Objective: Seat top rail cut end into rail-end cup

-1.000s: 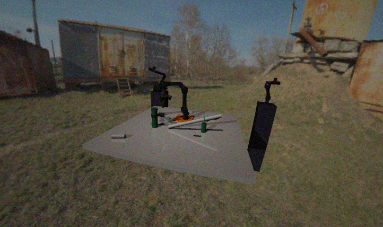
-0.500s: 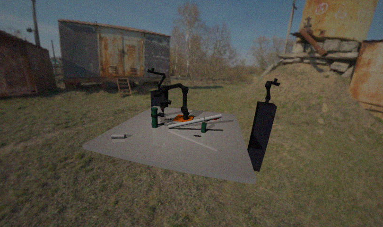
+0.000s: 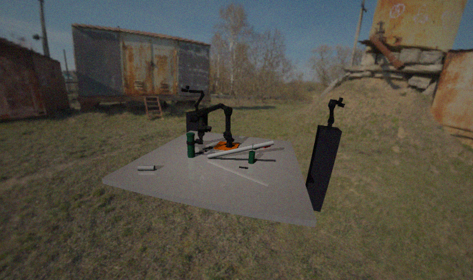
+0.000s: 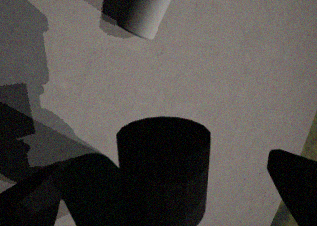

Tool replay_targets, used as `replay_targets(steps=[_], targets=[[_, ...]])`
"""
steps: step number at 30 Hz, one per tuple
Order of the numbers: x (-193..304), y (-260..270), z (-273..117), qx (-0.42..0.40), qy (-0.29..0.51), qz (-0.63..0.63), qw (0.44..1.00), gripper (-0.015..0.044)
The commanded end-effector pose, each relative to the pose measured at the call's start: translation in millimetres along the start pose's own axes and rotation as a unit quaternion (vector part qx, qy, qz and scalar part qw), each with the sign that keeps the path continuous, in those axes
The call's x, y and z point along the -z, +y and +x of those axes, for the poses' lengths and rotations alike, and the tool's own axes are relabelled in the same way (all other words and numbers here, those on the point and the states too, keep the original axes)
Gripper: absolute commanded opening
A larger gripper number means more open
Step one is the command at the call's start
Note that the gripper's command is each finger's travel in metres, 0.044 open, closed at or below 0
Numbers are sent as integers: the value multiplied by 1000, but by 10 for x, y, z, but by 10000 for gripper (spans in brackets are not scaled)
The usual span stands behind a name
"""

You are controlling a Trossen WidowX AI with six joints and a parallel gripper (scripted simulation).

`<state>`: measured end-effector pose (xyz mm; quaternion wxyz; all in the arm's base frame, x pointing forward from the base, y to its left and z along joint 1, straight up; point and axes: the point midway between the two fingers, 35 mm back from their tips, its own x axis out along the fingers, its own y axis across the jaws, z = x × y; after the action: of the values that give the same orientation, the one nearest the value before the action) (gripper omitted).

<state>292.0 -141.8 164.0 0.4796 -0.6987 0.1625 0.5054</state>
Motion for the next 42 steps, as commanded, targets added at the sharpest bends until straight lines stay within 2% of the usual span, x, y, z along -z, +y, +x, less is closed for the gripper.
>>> replay_targets(steps=[1,25,38,41,42], targets=[[-9,11,78,-2,-2,3,1000,440],[-34,13,441,-1,-2,3,1000,440],[-34,13,441,-1,-2,3,1000,99],[-34,13,441,-1,-2,3,1000,79],[-33,10,443,-1,-1,4,1000,53]])
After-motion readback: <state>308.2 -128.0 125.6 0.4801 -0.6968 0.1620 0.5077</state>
